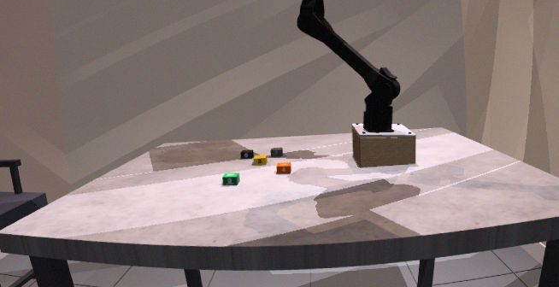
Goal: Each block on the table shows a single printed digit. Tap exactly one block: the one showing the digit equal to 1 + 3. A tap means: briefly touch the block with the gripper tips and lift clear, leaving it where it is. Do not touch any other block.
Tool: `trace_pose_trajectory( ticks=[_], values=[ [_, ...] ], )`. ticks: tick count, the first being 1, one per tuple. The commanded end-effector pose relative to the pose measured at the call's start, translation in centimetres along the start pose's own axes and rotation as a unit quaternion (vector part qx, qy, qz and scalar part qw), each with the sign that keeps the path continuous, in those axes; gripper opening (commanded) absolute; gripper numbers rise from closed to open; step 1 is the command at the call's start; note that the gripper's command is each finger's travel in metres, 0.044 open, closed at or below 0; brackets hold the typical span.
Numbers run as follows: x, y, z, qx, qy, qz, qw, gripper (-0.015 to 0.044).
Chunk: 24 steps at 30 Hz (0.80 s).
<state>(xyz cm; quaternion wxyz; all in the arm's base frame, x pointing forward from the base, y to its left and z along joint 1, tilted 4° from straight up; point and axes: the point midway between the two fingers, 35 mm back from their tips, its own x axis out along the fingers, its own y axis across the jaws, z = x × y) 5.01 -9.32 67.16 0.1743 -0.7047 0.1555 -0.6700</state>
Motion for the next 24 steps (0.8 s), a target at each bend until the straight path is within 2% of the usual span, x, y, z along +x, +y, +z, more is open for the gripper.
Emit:
trace_pose_trajectory(
  ticks=[1, 7, 13, 18, 24],
  values=[
    [0.0, -0.1, -0.3, -0.003, 0.005, -0.002, 1.0, 0.04],
    [-2.0, -6.0, -8.5, -0.121, 0.151, -0.09, 0.977, 0.04],
    [-7.3, -14.6, -12.9, -0.252, 0.286, -0.195, 0.904, 0.04],
    [-13.6, -22.0, -12.3, -0.354, 0.376, -0.289, 0.806, 0.04],
    [-21.2, -28.6, -7.1, -0.445, 0.448, -0.394, 0.669, 0.04]
  ],
)
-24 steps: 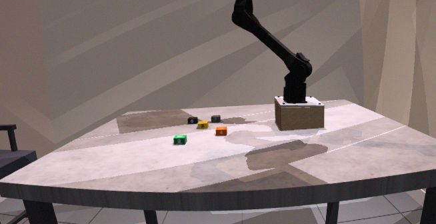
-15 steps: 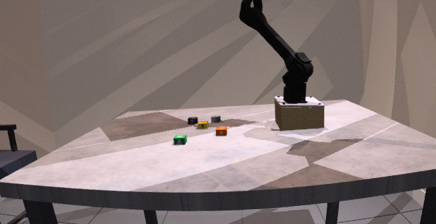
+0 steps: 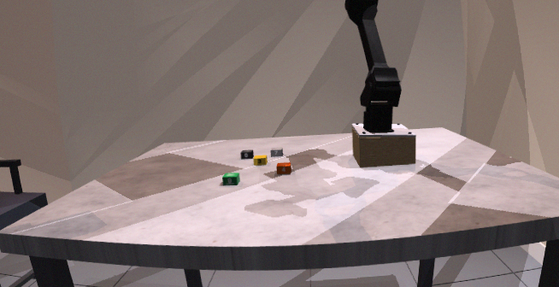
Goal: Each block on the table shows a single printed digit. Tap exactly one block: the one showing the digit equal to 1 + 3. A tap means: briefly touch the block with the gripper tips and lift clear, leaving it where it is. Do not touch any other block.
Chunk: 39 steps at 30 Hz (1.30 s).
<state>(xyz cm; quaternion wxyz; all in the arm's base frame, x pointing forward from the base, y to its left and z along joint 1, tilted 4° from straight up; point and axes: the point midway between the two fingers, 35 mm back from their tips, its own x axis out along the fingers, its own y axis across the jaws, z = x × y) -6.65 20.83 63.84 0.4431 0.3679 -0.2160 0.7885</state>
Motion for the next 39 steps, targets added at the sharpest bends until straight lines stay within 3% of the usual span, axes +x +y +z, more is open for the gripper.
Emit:
trace_pose_trajectory(
  ticks=[1, 10, 22, 31, 39],
  values=[
    [-0.6, -6.5, -4.3, -0.067, 0.08, -0.094, 0.99, 0.04],
    [-7.4, -21.1, -9.3, -0.167, 0.234, -0.29, 0.913, 0.04],
    [-24.7, -35.0, -8.1, -0.206, 0.388, -0.518, 0.734, 0.04],
    [-40.7, -38.2, -3.9, -0.165, 0.464, -0.657, 0.57, 0.04],
    [-54.6, -35.1, 0.3, -0.079, 0.499, -0.753, 0.422, 0.04]
  ],
)
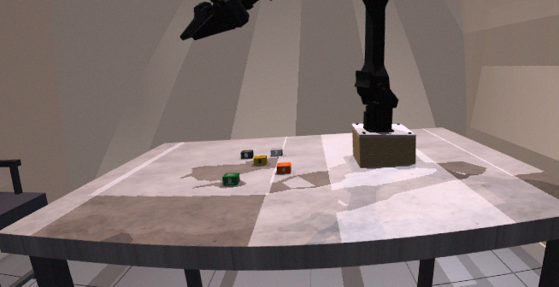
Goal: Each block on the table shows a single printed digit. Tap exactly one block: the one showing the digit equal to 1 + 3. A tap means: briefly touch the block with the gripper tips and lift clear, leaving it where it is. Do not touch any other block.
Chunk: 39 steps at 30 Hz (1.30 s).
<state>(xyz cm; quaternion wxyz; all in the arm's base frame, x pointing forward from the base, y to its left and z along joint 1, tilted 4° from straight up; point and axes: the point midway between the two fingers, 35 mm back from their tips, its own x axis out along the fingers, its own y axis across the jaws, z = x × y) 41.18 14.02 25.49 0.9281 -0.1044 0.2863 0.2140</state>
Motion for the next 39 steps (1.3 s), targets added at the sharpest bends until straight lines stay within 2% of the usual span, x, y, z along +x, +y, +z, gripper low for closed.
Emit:
trace_pose_trajectory(
  ticks=[1, 10, 15, 20, 39],
  values=[
    [0.8, -5.8, -4.9, 0.027, 0.085, -0.049, 0.995, 0.04],
    [-1.8, -16.1, -17.6, 0.123, 0.274, -0.112, 0.947, 0.04],
    [-5.6, -19.5, -25.3, 0.196, 0.373, -0.115, 0.899, 0.04],
    [-10.3, -20.6, -32.2, 0.278, 0.453, -0.093, 0.842, 0.04],
    [-10.7, -20.6, -32.7, 0.286, 0.459, -0.09, 0.836, 0.04]
  ],
)
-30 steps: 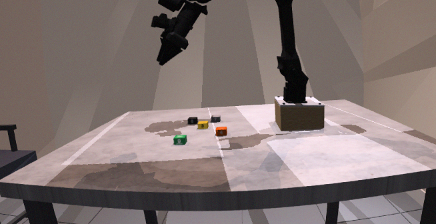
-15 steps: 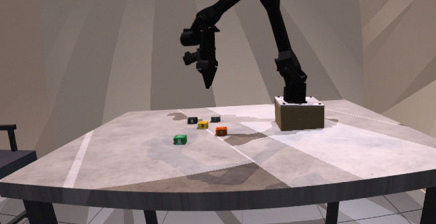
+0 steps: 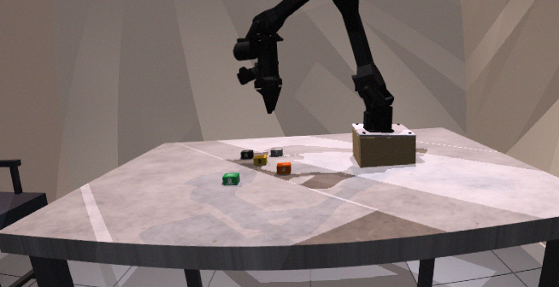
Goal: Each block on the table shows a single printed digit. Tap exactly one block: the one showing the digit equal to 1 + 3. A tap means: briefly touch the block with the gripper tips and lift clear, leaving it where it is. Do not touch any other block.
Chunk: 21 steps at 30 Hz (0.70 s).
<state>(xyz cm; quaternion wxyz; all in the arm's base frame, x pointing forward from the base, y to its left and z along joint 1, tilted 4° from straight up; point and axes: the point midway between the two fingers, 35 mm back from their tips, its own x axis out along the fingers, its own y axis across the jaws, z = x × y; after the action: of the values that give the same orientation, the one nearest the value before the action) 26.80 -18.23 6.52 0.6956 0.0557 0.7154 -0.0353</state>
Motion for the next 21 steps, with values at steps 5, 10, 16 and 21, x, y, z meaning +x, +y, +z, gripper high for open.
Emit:
trace_pose_trajectory(
  ticks=[5, 10, 16, 21],
  values=[
    [0.0, 0.2, 0.0, -0.002, 0.002, -0.001, 1.0, 0.04],
    [-0.1, 6.1, 2.6, -0.002, 0.001, 0.0, 1.0, 0.04],
    [0.0, 9.7, 3.6, -0.002, 0.001, 0.004, 1.0, 0.04],
    [0.0, 9.7, 3.6, -0.002, 0.001, 0.004, 1.0, 0.04]
  ],
)
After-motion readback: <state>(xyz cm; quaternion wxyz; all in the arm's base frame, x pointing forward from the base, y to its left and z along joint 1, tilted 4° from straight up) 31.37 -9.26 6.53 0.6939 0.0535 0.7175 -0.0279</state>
